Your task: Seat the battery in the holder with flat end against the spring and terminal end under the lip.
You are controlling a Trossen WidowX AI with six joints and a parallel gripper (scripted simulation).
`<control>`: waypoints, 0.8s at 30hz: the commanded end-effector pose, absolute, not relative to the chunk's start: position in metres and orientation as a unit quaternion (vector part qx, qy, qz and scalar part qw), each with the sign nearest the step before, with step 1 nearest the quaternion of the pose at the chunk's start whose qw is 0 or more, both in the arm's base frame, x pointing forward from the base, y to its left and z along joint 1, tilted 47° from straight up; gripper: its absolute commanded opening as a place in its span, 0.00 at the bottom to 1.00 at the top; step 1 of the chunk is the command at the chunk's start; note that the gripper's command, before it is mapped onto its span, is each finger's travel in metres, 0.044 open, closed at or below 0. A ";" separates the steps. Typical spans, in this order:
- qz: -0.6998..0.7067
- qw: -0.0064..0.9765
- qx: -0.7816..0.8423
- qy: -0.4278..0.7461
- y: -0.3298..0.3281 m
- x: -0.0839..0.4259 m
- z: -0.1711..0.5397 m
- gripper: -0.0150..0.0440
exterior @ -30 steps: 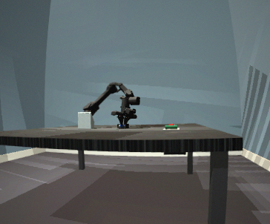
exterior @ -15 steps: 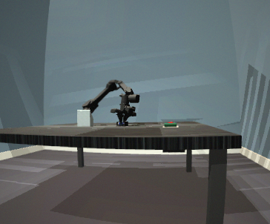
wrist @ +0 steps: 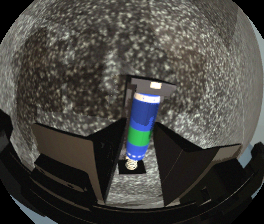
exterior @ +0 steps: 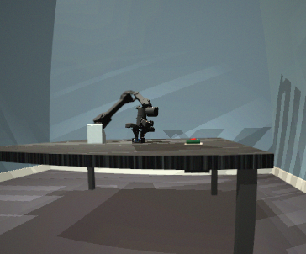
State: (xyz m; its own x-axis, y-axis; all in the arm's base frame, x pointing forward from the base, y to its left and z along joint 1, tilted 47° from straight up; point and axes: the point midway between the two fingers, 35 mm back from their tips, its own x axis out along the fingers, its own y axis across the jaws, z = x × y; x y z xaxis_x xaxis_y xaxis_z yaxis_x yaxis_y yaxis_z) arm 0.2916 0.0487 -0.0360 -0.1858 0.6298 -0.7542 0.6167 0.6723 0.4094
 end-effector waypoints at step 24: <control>0.005 0.494 0.404 0.770 -0.013 0.296 0.022 0.94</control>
State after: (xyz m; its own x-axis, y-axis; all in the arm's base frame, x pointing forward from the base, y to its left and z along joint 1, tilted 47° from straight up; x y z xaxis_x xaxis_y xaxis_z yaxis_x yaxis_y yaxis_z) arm 0.2922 0.0067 0.0027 -0.2027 0.6336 -0.7466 0.6245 0.6709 0.3999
